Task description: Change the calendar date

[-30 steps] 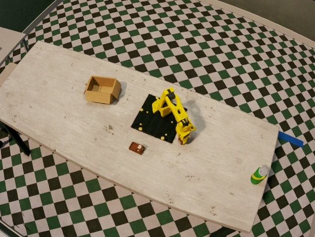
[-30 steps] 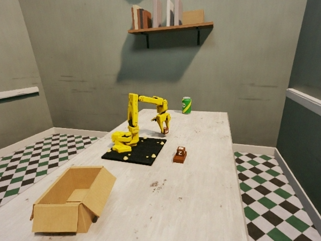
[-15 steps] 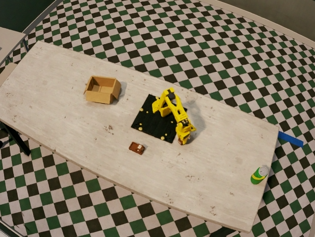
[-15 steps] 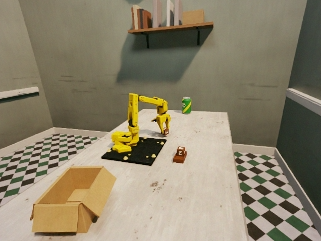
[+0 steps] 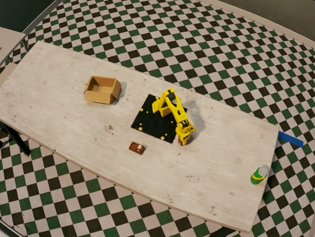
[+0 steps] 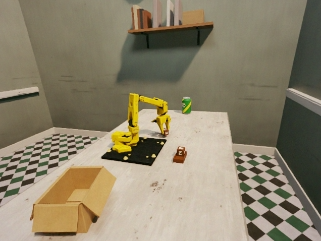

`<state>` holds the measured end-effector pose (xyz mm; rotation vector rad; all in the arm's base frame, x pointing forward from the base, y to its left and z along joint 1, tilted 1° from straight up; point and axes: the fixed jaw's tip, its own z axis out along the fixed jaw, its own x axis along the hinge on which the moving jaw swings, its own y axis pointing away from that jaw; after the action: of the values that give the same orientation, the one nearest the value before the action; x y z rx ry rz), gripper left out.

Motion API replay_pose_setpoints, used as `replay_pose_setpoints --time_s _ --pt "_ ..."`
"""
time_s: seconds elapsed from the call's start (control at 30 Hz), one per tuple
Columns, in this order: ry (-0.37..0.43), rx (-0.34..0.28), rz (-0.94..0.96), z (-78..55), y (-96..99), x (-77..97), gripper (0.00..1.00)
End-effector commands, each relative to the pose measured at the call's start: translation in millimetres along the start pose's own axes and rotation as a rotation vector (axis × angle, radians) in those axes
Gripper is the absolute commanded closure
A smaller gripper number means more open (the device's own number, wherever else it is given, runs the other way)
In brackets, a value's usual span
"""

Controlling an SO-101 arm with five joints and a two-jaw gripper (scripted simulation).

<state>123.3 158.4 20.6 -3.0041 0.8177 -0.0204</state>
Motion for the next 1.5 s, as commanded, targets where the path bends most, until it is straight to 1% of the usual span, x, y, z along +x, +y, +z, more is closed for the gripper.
replay_pose_setpoints --time_s 0.0,0.17,0.47,0.73,0.97,1.07,1.27,1.33,1.47 --pt "-0.004 -0.021 -0.001 6.1 3.3 -2.3 1.0" --pt "-0.004 -0.021 -0.001 9.1 3.4 -2.4 1.0" --pt "-0.004 -0.021 -0.001 10.2 3.4 -2.4 1.0" --pt "-0.004 -0.021 -0.001 15.1 3.5 -2.5 1.0" --pt "-0.004 -0.021 -0.001 15.4 3.5 -2.5 1.0" --pt "-0.004 -0.021 -0.001 15.4 3.5 -2.5 0.96" --pt "-0.004 -0.021 -0.001 15.4 3.5 -2.5 0.85" --pt "-0.004 -0.021 -0.001 15.4 3.5 -2.5 0.83" --pt "-0.004 -0.021 -0.001 15.4 3.5 -2.5 0.83"
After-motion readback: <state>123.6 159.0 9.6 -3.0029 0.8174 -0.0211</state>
